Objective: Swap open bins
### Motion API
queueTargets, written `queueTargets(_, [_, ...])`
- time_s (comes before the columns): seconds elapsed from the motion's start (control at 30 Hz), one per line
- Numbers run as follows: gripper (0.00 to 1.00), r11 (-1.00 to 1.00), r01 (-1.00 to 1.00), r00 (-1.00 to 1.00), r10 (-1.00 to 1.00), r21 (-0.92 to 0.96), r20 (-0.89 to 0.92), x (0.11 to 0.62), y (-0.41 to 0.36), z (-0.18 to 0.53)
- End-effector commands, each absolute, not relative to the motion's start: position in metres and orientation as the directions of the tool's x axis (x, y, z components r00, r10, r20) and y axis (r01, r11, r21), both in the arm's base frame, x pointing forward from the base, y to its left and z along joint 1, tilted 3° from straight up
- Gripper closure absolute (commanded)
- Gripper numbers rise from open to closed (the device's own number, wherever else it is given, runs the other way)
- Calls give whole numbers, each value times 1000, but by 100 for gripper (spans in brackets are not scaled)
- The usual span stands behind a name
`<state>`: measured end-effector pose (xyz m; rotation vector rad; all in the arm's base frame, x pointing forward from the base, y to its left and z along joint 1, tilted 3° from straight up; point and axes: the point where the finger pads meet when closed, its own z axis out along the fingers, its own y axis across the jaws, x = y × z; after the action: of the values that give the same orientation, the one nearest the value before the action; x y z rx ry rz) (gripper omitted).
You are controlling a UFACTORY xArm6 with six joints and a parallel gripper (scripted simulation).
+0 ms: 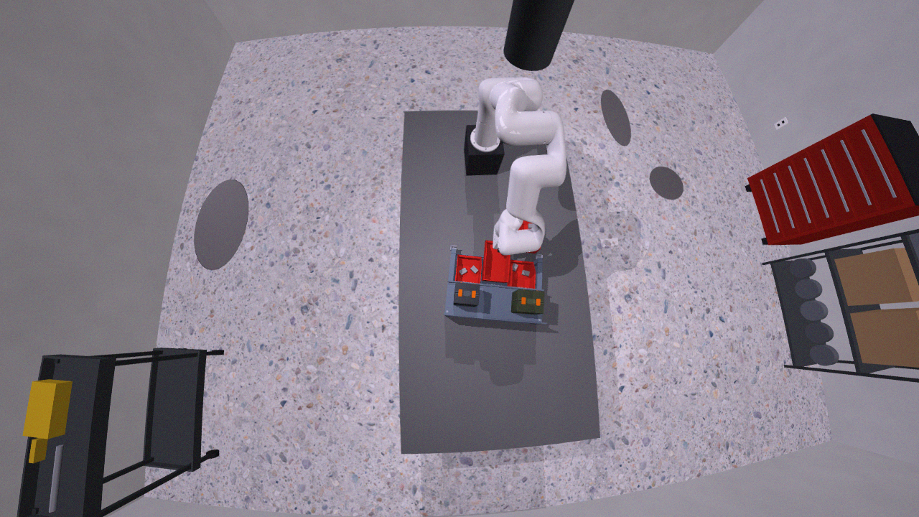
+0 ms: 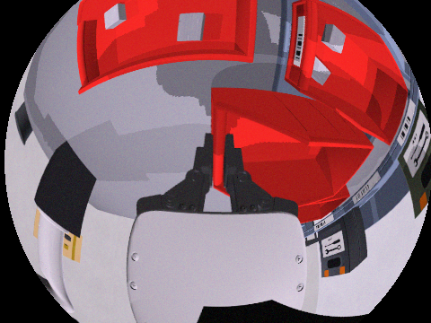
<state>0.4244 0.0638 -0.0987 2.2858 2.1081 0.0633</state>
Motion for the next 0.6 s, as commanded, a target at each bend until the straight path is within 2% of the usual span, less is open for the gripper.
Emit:
queueTargets(0.0, [100,-81,995,81,997,57,10,409,66,-98])
queueTargets(0.57, [100,-81,995,81,997,57,10,365,69,-101])
